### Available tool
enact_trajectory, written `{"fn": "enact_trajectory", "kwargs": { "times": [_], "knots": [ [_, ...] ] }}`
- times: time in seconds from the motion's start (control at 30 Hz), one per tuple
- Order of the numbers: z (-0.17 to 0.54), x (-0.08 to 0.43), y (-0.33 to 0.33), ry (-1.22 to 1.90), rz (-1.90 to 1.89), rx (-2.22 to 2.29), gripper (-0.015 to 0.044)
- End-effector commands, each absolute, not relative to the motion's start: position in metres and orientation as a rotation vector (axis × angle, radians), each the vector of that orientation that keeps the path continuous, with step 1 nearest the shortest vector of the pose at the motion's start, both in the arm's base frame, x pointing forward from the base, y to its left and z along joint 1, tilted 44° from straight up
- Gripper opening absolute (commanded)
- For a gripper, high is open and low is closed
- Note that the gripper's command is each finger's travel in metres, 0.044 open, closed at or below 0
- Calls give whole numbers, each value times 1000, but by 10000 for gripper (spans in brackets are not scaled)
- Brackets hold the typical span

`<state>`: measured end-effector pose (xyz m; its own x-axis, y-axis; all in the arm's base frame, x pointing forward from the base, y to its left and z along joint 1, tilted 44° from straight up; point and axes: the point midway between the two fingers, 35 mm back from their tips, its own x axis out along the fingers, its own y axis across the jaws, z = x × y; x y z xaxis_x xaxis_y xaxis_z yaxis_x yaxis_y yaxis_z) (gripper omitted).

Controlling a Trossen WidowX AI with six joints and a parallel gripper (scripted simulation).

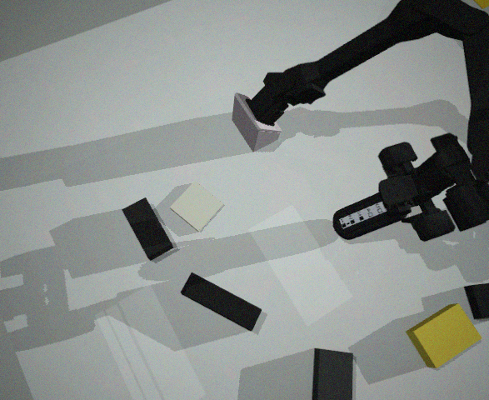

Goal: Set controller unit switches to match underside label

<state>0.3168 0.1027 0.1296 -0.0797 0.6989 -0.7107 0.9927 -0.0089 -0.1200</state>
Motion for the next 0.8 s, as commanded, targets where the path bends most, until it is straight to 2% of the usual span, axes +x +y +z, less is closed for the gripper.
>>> {"fn": "enact_trajectory", "kwargs": {
  "times": [0.0, 0.77],
  "knots": [
    [126, 315, 105, 1822, -886, 1741, 336],
    [124, 315, 123, 1823, -885, 1742, 336]
  ]
}}
